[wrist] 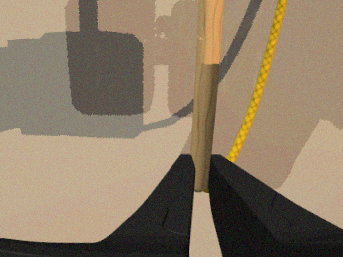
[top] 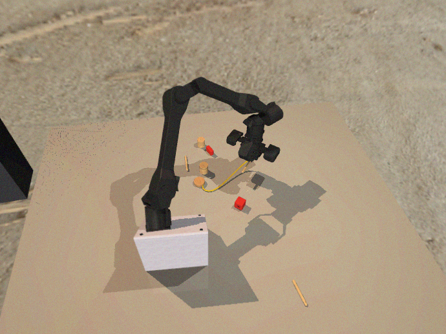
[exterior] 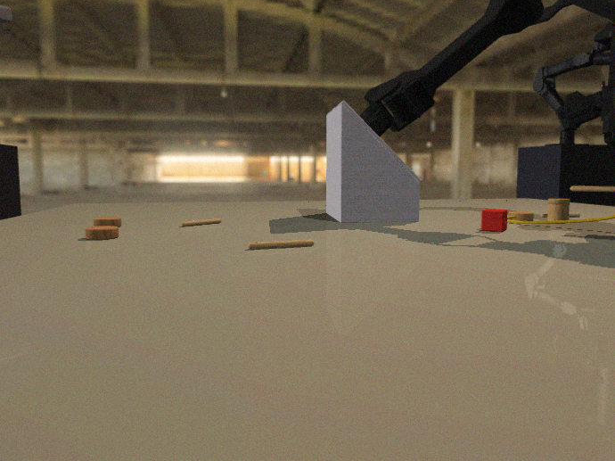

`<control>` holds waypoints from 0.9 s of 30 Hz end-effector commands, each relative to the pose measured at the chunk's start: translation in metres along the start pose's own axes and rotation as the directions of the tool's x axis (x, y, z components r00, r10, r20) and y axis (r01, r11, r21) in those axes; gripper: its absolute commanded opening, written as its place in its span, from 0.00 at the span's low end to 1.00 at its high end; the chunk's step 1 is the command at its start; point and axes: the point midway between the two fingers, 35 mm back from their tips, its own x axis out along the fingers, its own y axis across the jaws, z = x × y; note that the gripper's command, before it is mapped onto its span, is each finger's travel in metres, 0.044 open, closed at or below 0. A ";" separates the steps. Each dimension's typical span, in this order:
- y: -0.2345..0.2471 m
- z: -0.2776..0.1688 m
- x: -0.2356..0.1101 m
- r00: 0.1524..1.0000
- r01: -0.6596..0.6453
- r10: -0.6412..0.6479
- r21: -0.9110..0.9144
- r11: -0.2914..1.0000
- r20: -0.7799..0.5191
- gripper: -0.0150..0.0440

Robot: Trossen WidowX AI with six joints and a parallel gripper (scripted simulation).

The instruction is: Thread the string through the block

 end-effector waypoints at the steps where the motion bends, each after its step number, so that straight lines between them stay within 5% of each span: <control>1: 0.000 -0.006 0.001 1.000 0.001 -0.001 0.006 1.000 0.001 0.25; 27: -0.001 -0.039 0.000 1.000 0.001 -0.001 0.004 1.000 -0.005 0.25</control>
